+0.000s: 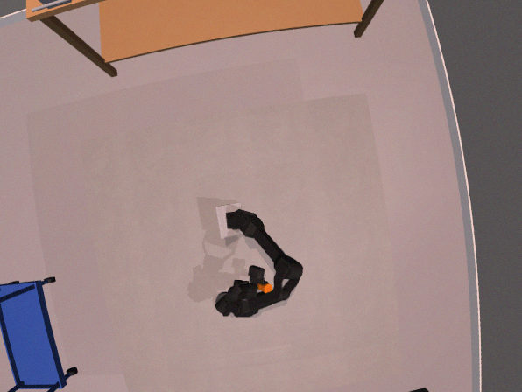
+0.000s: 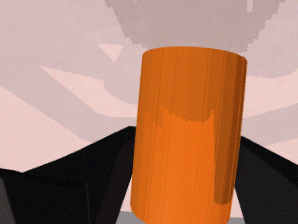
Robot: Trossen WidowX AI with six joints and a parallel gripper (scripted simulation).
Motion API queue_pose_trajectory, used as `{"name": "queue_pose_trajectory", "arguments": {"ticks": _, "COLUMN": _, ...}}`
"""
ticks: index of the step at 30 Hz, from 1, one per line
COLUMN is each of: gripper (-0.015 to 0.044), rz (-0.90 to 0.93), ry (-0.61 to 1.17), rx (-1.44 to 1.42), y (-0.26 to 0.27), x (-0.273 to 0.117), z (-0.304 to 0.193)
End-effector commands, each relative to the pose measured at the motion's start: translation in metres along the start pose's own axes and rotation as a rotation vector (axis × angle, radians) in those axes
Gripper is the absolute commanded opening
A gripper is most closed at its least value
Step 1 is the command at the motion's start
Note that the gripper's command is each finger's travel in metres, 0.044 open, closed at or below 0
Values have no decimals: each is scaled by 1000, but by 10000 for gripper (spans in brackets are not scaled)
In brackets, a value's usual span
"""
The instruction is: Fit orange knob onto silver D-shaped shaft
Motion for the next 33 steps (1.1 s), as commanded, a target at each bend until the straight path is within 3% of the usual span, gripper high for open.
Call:
{"name": "queue_pose_trajectory", "arguments": {"ticks": 1, "gripper": 179, "rz": -4, "ry": 55, "rx": 5, "y": 3, "x": -2, "z": 6}}
{"name": "queue_pose_trajectory", "arguments": {"ticks": 29, "gripper": 179, "rz": -3, "ry": 58, "rx": 5, "y": 5, "x": -9, "z": 15}}
{"name": "queue_pose_trajectory", "arguments": {"ticks": 32, "gripper": 258, "rz": -4, "ry": 57, "rx": 3, "y": 4, "x": -8, "z": 12}}
{"name": "queue_pose_trajectory", "arguments": {"ticks": 33, "gripper": 260, "rz": -4, "ry": 57, "rx": 3, "y": 4, "x": -8, "z": 12}}
Point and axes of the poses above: the point midway between the two fingers, 35 mm back from their tips, its own x axis out along the fingers, its own y axis across the jaws, z = x × y, the point moved 3 cm from there along -x, back along the fingers, and after that the axes turned 12 degrees about x, right-handed, at the moved point
